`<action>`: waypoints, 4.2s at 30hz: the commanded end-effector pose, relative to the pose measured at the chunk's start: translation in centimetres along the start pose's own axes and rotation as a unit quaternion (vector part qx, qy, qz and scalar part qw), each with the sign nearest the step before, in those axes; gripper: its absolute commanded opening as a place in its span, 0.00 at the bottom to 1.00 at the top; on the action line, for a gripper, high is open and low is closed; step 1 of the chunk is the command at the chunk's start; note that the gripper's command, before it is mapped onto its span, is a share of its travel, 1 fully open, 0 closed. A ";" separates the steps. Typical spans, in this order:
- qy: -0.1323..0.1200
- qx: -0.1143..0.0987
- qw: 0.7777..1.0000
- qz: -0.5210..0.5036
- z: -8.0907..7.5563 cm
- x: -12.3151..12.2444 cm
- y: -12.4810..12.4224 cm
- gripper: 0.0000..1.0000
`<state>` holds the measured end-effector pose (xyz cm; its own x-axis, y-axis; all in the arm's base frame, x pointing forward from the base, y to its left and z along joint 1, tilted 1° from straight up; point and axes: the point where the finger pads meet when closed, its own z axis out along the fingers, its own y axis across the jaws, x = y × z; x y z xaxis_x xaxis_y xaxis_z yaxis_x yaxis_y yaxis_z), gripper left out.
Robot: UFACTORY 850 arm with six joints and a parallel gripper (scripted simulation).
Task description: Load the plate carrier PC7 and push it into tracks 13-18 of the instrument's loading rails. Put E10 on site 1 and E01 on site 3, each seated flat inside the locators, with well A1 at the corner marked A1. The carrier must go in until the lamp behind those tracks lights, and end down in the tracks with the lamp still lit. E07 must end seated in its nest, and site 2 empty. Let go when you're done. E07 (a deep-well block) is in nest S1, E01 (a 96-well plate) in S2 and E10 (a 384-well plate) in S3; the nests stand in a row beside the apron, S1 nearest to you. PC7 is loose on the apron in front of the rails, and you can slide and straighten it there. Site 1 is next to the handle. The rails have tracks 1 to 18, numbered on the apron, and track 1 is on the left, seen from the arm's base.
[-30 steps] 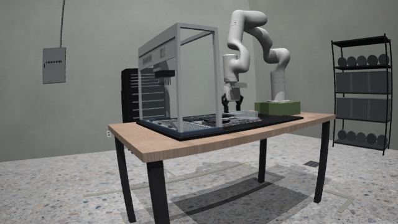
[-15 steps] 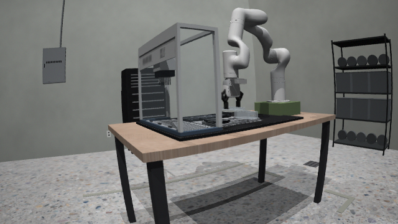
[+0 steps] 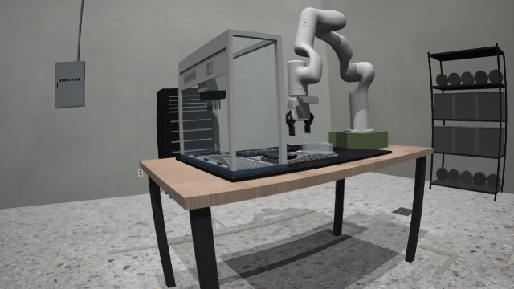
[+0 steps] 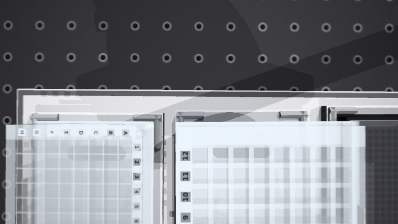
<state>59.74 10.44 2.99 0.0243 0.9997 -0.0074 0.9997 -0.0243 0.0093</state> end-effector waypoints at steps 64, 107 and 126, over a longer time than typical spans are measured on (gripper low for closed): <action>0.000 -0.001 1.000 -0.008 -3.3 -14.2 6.2 0.00; 0.000 -0.001 1.000 -0.008 -3.2 -26.1 11.3 0.00; 0.000 -0.001 1.000 -0.008 -1.4 -26.1 11.3 0.00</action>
<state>70.29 -15.90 4.83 0.0087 0.9999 -0.0075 0.9999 -0.0086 0.0089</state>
